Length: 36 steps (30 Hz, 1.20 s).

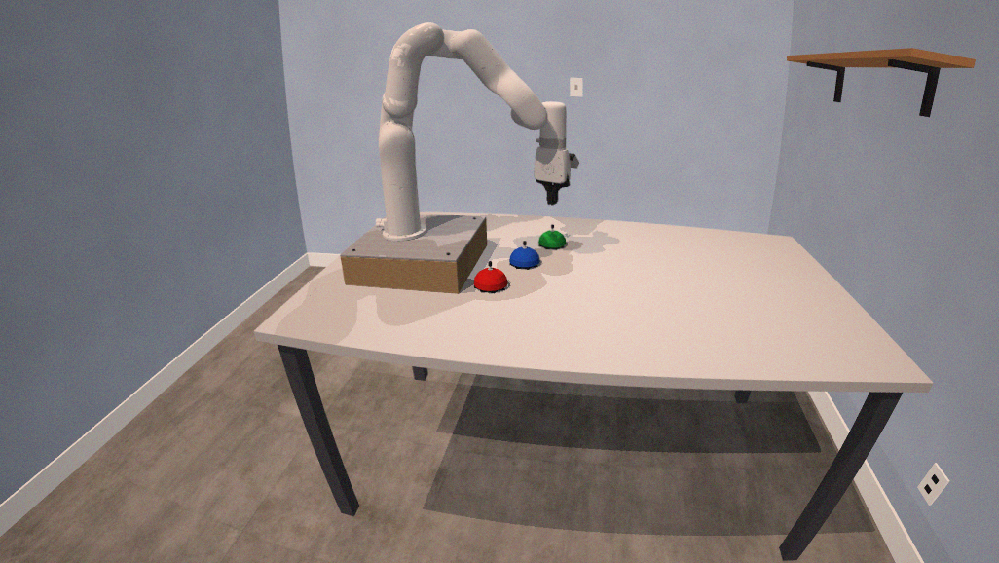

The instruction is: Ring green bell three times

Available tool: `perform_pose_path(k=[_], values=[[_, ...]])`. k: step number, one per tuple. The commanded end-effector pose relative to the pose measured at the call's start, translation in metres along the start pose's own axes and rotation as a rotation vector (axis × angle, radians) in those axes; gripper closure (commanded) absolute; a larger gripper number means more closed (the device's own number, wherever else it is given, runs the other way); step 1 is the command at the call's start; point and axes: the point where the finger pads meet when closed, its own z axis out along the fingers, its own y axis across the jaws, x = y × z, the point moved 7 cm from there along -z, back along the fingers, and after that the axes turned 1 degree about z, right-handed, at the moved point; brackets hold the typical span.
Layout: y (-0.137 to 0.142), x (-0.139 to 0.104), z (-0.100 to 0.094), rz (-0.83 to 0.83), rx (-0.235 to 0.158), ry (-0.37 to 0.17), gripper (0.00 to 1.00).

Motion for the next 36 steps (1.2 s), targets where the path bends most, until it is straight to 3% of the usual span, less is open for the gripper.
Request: perform_pose_path(k=[1, 18, 36], values=[[0.001, 0.001, -0.001, 0.000, -0.002, 0.003, 1.00], [0.001, 0.001, 0.001, 0.000, -0.002, 0.003, 1.00], [0.001, 0.001, 0.023, 0.000, -0.002, 0.003, 1.00]])
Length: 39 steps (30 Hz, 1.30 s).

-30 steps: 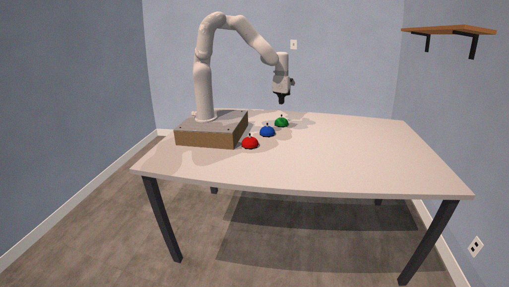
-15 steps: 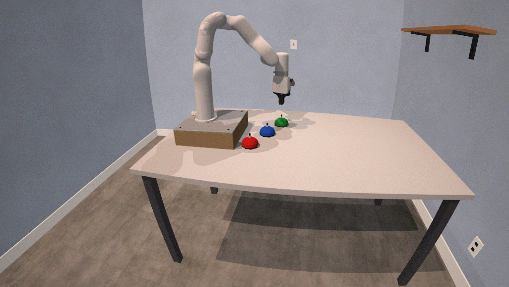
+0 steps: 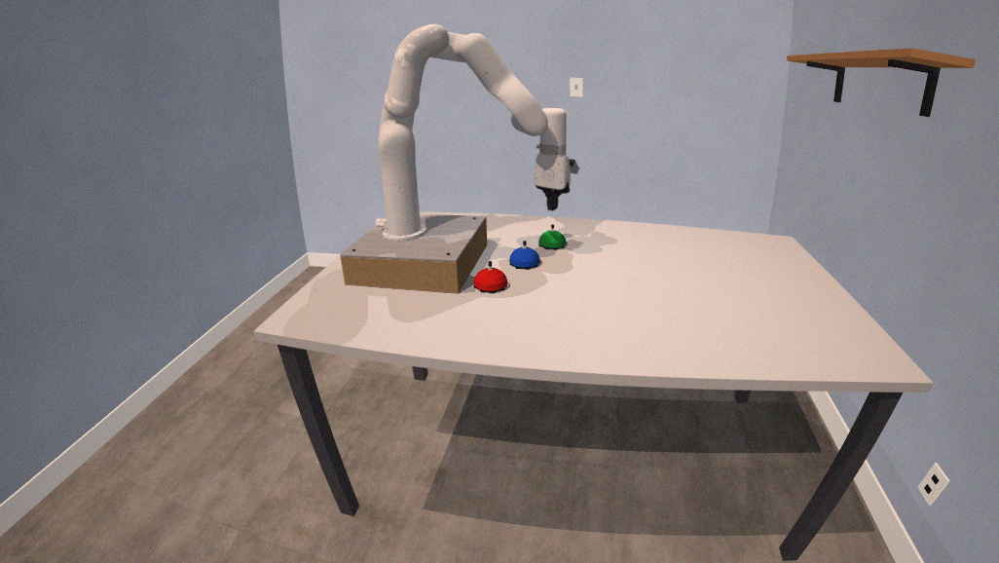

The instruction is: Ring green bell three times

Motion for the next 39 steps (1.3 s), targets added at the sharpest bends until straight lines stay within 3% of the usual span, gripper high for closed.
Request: perform_pose_path(k=[1, 22, 39], values=[[0.001, 0.001, 0.007, 0.000, -0.002, 0.003, 1.00], [0.002, 0.002, 0.036, 0.000, -0.002, 0.003, 1.00], [0.002, 0.002, 0.040, 0.000, -0.002, 0.003, 1.00]])
